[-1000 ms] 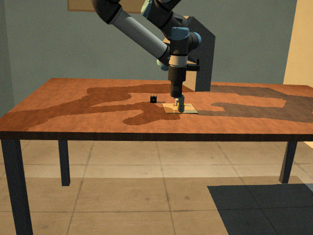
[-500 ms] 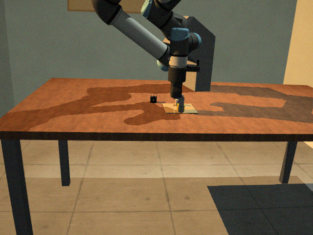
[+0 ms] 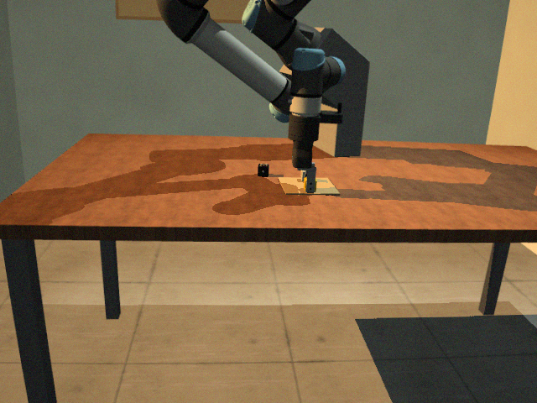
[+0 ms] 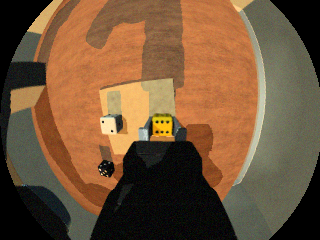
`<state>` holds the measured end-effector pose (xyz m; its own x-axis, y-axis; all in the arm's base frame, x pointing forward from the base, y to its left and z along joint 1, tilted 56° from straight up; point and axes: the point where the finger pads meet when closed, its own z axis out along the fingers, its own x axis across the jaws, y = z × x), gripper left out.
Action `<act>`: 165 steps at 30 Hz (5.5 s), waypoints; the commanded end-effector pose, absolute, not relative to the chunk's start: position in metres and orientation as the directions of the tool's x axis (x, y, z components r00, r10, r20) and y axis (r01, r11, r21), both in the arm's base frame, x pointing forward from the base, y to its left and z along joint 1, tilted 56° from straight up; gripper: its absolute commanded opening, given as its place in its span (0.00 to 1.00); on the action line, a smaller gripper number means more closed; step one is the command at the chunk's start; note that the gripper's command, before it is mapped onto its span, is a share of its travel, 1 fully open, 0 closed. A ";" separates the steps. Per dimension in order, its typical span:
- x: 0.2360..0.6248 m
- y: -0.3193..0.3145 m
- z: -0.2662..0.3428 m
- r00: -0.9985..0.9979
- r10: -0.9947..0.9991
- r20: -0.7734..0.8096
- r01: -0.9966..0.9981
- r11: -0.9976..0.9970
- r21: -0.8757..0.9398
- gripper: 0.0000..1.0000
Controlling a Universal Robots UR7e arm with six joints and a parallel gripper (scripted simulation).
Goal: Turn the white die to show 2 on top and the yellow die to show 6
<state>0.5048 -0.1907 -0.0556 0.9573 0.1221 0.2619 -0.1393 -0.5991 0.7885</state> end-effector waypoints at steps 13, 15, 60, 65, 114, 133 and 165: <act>0.505 -0.190 -0.055 0.957 0.123 0.263 -0.139 -0.599 0.788 0.57; 0.505 -0.190 -0.055 0.957 0.123 0.263 -0.139 -0.599 0.788 0.57; 0.499 -0.170 -0.041 0.957 0.123 0.263 -0.139 -0.599 0.788 0.87; 0.492 -0.149 -0.026 0.957 0.123 0.263 -0.139 -0.599 0.788 0.87; 0.476 -0.101 0.007 0.957 0.123 0.263 -0.139 -0.599 0.788 1.00; 0.461 -0.052 0.042 0.957 0.123 0.263 -0.139 -0.599 0.788 1.00; 0.460 -0.051 0.043 0.957 0.123 0.263 -0.139 -0.599 0.788 1.00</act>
